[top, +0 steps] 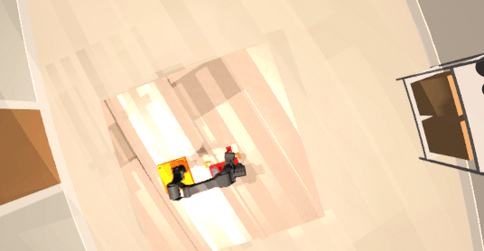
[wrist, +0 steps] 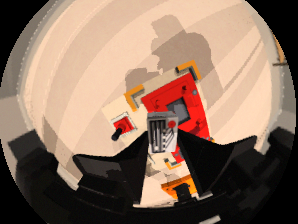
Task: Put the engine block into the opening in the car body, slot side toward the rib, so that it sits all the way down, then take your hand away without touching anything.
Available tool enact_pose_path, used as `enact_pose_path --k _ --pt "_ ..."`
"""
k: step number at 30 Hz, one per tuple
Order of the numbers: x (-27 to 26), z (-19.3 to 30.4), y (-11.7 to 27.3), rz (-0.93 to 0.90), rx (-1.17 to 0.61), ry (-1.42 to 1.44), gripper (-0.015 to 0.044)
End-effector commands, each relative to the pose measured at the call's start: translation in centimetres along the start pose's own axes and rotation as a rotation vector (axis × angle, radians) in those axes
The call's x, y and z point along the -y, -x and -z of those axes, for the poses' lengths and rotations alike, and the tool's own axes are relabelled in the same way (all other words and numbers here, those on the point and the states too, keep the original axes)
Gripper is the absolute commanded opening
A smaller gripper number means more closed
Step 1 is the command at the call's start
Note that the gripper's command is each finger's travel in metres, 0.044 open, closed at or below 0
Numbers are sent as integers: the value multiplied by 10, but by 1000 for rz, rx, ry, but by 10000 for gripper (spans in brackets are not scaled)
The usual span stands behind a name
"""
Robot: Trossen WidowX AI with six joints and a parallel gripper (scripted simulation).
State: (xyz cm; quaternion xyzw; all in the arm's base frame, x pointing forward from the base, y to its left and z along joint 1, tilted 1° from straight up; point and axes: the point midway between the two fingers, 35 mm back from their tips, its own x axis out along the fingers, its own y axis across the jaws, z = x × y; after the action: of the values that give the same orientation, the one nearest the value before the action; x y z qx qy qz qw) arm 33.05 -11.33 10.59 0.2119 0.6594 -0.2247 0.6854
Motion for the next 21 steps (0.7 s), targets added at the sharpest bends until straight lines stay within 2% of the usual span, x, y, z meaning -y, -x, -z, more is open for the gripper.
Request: enact_pose_path --k 1,14,20,21 --pt "12 -3 -4 -2 1 123 0" --pt "44 -7 -15 1 1 430 0" --pt "43 -8 -15 1 1 488 157" --pt "43 -8 -15 1 1 498 158"
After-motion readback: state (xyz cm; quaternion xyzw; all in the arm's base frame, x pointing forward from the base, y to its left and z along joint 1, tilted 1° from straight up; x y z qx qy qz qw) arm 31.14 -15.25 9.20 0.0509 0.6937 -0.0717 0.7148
